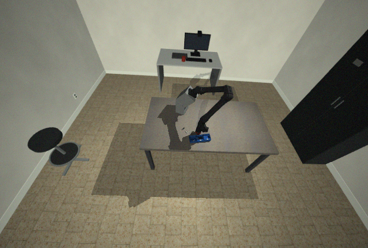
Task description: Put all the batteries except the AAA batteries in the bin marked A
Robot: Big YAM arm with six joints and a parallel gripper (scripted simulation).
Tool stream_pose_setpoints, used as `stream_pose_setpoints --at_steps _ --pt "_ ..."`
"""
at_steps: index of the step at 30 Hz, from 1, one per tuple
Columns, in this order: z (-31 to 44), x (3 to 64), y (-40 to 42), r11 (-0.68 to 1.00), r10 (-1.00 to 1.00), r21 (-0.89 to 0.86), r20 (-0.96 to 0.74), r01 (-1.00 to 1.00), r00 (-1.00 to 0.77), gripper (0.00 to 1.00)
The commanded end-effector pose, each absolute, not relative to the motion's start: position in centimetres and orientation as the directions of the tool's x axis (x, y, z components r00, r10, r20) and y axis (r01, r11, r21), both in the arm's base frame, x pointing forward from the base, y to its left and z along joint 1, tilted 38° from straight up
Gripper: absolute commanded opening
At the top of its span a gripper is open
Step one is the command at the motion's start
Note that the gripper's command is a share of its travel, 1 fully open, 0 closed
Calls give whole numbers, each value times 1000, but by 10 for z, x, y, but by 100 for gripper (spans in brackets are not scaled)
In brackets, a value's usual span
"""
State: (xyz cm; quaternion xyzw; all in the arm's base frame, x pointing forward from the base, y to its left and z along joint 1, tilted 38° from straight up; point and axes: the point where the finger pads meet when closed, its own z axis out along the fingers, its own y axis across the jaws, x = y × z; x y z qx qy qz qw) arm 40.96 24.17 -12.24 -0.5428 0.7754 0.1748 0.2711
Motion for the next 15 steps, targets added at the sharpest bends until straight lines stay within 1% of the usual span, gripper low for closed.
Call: stream_pose_setpoints --at_steps 1,15 --pt "-117 418 246 353 -740 -45 -625 -935 -249 41" --pt "-127 401 242 349 -748 -23 -610 -937 -263 41"
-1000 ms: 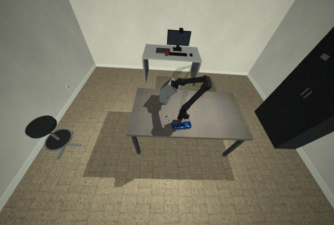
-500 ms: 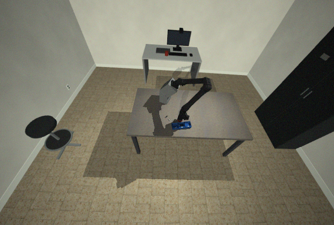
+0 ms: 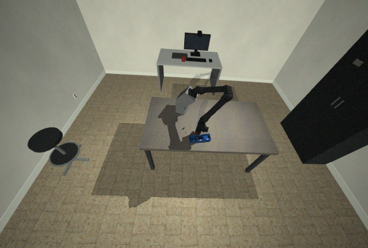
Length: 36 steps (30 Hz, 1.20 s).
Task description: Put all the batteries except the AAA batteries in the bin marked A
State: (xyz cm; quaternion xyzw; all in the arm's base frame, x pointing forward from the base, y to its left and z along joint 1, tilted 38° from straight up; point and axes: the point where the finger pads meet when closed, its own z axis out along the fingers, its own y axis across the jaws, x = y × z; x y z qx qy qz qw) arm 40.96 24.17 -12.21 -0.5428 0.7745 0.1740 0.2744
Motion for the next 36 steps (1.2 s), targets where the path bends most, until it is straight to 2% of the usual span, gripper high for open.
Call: stream_pose_setpoints --at_steps 1,2,3,34,36 --pt "-127 400 242 348 -748 -23 -610 -937 -263 41" --pt "-127 400 242 349 -748 -22 -609 -937 -264 41" --pt "-120 409 240 355 -743 -33 -617 -934 -260 22" --pt "-127 400 241 350 -747 -24 -611 -936 -263 22" --pt "-111 407 228 361 -743 -36 -615 -932 -263 22"
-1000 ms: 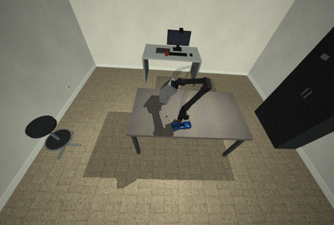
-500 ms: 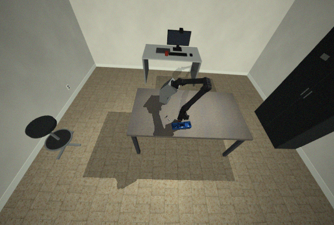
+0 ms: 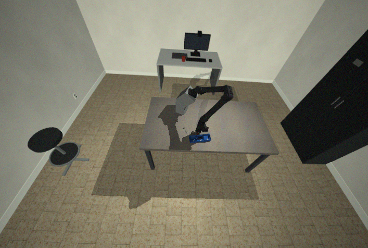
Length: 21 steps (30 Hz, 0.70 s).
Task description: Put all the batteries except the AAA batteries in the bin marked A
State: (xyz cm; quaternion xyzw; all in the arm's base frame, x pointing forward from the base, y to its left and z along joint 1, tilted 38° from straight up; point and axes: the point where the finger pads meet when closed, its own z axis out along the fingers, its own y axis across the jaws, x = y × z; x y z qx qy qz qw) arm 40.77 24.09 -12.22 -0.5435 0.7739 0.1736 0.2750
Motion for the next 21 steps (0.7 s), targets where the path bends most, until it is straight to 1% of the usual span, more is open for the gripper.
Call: stream_pose_setpoints --at_steps 1,21 --pt "-108 406 227 360 -742 -35 -616 -932 -263 22" --pt "-70 394 200 357 -743 -37 -617 -933 -260 22"
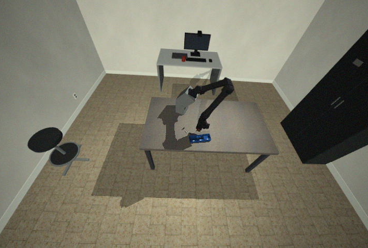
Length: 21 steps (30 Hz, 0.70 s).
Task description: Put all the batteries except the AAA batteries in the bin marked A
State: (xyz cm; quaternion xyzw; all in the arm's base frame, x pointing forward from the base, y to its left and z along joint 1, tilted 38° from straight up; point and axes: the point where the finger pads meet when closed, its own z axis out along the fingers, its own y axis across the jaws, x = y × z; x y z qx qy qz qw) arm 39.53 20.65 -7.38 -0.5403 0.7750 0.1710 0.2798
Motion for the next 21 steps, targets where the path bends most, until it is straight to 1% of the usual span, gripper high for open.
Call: stream_pose_setpoints --at_steps 1,4,5,15,19,21 --pt "-82 385 207 337 -753 -16 -604 -941 -260 22" --pt "-81 387 206 345 -750 -14 -605 -939 -267 22" --pt "-73 394 205 355 -742 -36 -618 -934 -258 22" --pt "-79 389 205 350 -745 -28 -614 -936 -261 22" --pt "-71 418 201 205 -801 -146 -593 -968 -80 22" --pt "-63 432 202 158 -810 -187 -586 -969 -19 22"
